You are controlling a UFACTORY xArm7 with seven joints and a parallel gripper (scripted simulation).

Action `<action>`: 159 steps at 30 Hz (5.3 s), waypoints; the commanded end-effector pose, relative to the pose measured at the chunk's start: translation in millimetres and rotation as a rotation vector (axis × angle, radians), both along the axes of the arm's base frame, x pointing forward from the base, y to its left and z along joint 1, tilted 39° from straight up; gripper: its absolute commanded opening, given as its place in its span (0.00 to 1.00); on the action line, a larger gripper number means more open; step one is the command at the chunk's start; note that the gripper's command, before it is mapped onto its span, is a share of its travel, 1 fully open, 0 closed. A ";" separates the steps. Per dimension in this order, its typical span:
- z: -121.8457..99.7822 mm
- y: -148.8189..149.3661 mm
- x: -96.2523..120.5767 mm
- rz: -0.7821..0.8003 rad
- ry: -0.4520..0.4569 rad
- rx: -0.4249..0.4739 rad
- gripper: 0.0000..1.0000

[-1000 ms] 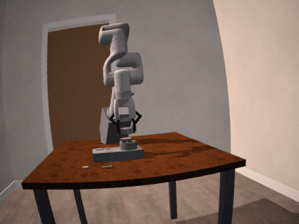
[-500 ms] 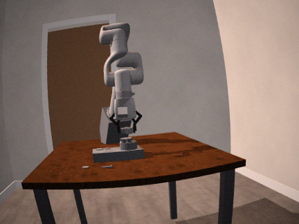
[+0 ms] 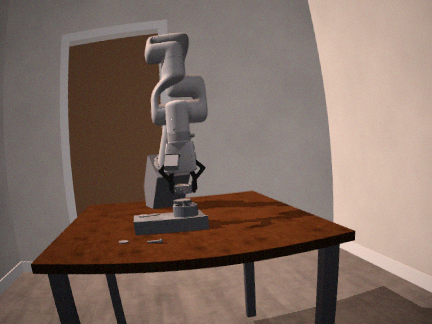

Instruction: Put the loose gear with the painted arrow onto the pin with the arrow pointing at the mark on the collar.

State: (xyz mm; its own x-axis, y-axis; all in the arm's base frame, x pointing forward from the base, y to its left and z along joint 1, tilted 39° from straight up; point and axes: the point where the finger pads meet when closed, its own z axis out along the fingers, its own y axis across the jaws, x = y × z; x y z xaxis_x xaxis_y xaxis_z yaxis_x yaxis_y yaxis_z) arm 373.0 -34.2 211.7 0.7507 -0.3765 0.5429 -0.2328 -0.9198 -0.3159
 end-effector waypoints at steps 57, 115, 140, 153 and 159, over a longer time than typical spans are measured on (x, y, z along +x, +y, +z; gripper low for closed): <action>1.4 -0.4 0.7 -1.375 0.191 1.093 0.00; 1.4 -0.4 0.7 -2.140 0.300 1.705 0.00; 1.3 -0.4 0.7 -2.150 0.302 1.713 0.00; -8.4 0.5 10.6 -2.150 0.302 1.712 0.00; -13.8 1.0 16.0 -2.150 0.302 1.712 0.00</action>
State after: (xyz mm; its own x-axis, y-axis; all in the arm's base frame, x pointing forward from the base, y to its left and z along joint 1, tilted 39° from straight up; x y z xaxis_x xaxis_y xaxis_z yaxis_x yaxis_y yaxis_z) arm 384.0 -33.2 200.1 -0.7854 0.0116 -0.6189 -0.0574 0.9941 0.0915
